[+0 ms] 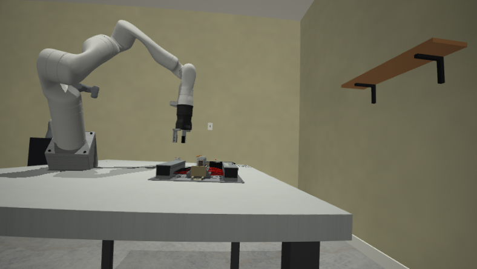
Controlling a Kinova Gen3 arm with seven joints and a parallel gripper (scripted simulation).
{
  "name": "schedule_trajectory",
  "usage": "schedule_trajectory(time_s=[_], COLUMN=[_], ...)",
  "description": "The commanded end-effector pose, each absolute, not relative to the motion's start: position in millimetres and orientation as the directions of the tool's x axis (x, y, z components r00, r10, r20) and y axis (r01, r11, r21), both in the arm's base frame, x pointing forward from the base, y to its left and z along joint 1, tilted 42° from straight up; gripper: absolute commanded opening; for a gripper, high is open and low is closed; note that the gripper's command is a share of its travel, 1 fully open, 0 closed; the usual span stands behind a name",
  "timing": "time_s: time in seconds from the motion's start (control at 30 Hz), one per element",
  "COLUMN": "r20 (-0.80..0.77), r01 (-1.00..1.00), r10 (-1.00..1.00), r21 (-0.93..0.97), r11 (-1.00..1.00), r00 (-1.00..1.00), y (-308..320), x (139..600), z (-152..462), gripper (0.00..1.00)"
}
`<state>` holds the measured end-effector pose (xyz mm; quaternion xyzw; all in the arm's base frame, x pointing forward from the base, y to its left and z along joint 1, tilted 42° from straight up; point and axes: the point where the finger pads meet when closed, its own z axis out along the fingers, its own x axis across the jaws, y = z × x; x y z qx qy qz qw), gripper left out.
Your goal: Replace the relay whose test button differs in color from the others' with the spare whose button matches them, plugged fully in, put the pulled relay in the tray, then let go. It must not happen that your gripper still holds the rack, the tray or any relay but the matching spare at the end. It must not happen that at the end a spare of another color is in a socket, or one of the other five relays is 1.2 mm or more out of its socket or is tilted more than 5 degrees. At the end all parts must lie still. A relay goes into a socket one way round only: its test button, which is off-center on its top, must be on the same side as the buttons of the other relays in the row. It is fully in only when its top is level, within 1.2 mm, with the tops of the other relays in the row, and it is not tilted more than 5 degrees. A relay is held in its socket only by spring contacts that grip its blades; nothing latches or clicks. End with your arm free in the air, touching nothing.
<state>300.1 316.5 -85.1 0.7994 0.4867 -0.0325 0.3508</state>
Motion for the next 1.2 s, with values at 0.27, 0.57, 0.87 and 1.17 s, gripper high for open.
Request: schedule_trajectory(time_s=[0.27,0.57,0.87,1.17], r20=[-0.362,-0.332,-0.25,-0.183], r01=[0.769,0.738,0.647,0.568], r10=[0.739,0.72,0.664,0.611], r21=[0.552,0.571,0.612,0.633], r11=[-0.321,-0.36,-0.456,-0.526], r00=[0.569,0.609,0.705,0.77], y=[317.1,317.1,317.3,318.0], x=[299.6,299.6,299.8,300.3], z=[-85.0,-84.9,-84.8,-84.3], gripper=[1.0,1.0,1.0,1.0])
